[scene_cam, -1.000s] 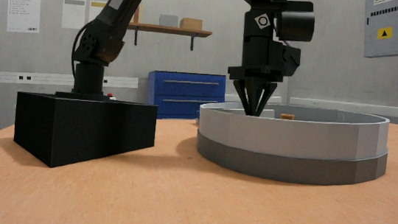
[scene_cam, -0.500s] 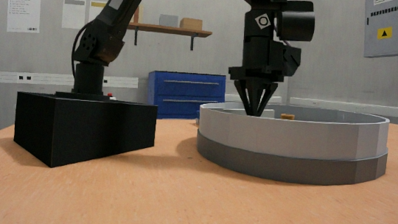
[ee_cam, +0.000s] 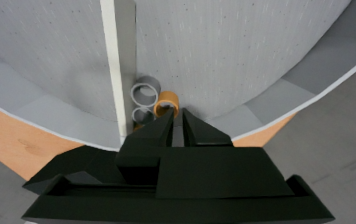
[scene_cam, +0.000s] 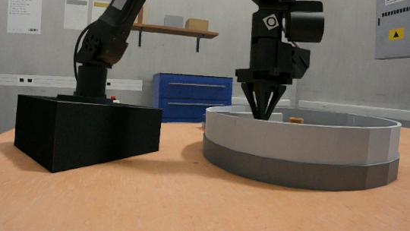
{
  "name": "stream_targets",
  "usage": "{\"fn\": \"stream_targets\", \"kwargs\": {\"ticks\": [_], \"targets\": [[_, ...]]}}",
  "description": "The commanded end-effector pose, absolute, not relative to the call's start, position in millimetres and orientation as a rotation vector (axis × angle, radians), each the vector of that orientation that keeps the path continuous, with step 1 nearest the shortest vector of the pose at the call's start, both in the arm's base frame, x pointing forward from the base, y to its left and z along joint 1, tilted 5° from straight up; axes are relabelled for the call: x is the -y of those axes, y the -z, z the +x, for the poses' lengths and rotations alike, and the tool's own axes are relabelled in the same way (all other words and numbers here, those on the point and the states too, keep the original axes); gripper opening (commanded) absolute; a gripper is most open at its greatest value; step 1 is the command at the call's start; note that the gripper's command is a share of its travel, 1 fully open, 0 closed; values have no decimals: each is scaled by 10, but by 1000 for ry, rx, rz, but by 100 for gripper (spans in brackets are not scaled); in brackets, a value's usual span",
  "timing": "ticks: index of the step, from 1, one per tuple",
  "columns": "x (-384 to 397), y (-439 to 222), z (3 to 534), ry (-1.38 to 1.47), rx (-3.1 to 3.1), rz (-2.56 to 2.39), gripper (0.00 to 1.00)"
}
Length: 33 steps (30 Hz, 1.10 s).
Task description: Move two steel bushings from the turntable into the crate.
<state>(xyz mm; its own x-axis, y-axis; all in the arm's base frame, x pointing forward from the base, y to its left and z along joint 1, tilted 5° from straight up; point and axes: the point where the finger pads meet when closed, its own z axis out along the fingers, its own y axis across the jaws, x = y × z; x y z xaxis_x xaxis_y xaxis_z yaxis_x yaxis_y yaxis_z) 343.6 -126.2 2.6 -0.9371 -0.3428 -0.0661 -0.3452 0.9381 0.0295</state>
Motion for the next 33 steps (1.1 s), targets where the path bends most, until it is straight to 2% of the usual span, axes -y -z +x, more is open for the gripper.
{"fn": "stream_targets", "kwargs": {"ticks": [1, 33], "targets": [[1300, -117, 3464, -58, -2998, -522, 12], [1292, -108, 3440, -55, -2996, -521, 12]]}}
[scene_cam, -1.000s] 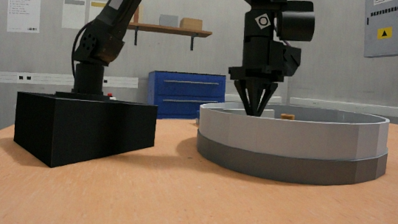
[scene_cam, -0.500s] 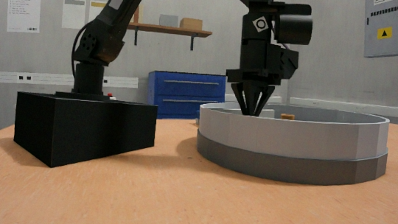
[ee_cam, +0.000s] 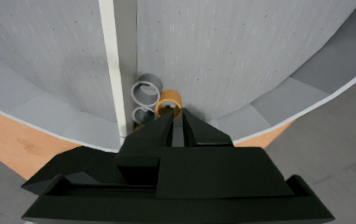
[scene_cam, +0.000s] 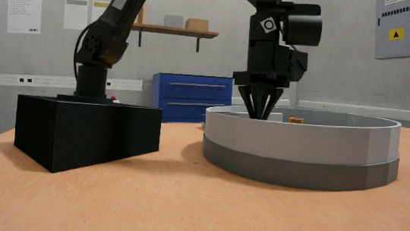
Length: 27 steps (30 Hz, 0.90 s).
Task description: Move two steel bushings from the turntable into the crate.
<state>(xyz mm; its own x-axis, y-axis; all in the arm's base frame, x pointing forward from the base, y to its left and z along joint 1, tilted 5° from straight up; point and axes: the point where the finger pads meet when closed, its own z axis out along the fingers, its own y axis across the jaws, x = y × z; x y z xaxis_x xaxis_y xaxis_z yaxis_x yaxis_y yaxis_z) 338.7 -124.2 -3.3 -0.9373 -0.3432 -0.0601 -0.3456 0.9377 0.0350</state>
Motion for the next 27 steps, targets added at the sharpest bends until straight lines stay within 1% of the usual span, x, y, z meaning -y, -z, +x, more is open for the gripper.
{"fn": "stream_targets", "kwargs": {"ticks": [1, 27], "targets": [[1292, -108, 3440, -55, -2996, -521, 12], [1310, -183, 3477, -51, -2992, -521, 12]]}}
